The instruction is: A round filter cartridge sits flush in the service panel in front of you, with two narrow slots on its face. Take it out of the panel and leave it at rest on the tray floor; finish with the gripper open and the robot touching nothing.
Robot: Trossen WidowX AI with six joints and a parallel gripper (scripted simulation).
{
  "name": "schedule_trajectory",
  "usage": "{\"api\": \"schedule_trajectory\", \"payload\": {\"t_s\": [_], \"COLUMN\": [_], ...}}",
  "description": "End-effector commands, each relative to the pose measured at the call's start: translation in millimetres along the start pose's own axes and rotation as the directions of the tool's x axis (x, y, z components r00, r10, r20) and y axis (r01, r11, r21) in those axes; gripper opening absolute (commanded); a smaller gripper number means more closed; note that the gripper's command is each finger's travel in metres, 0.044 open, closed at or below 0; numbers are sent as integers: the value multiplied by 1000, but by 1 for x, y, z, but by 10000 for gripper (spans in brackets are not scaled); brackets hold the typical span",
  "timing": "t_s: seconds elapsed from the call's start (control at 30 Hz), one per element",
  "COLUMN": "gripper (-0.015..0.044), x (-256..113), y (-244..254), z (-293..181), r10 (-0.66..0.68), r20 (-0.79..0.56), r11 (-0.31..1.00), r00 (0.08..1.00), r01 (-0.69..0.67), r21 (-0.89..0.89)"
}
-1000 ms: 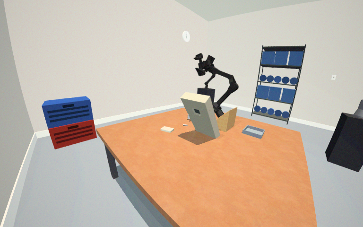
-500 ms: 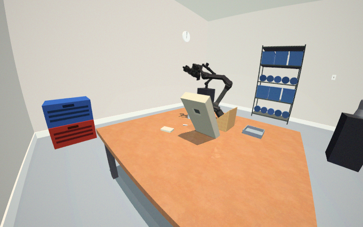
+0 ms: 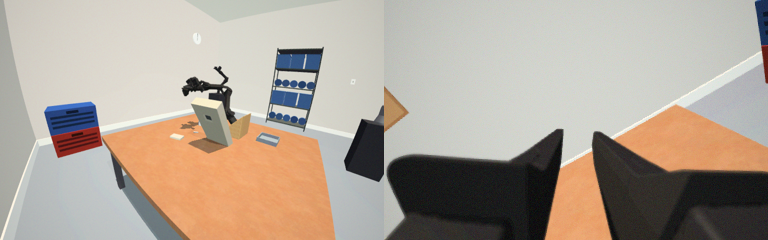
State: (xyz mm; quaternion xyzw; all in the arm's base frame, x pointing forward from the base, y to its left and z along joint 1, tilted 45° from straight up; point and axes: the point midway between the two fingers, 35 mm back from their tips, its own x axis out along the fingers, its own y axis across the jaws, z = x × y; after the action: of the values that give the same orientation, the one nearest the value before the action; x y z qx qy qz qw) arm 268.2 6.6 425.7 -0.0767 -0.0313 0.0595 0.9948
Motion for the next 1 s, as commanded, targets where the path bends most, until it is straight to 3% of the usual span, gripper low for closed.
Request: {"api": "schedule_trajectory", "payload": {"t_s": [0.0, 0.2, 0.43, 0.57, 0.7, 0.97], "gripper": [94, 94, 94, 94, 94, 94], "x": [36, 54, 38, 15, -9, -13], "y": [32, 97, 162, 194, 218, 222], "z": [-58, -131, -198, -228, -242, -244], "r10": [26, 29, -81, -207, -292, -301], "r20": [-205, -452, -608, -605, -518, -498], "r11": [991, 984, 992, 978, 942, 935], "r00": [978, 892, 789, 769, 804, 813], "r01": [2, 54, 122, 146, 149, 149], "r21": [136, 170, 26, -150, -301, -323]}}
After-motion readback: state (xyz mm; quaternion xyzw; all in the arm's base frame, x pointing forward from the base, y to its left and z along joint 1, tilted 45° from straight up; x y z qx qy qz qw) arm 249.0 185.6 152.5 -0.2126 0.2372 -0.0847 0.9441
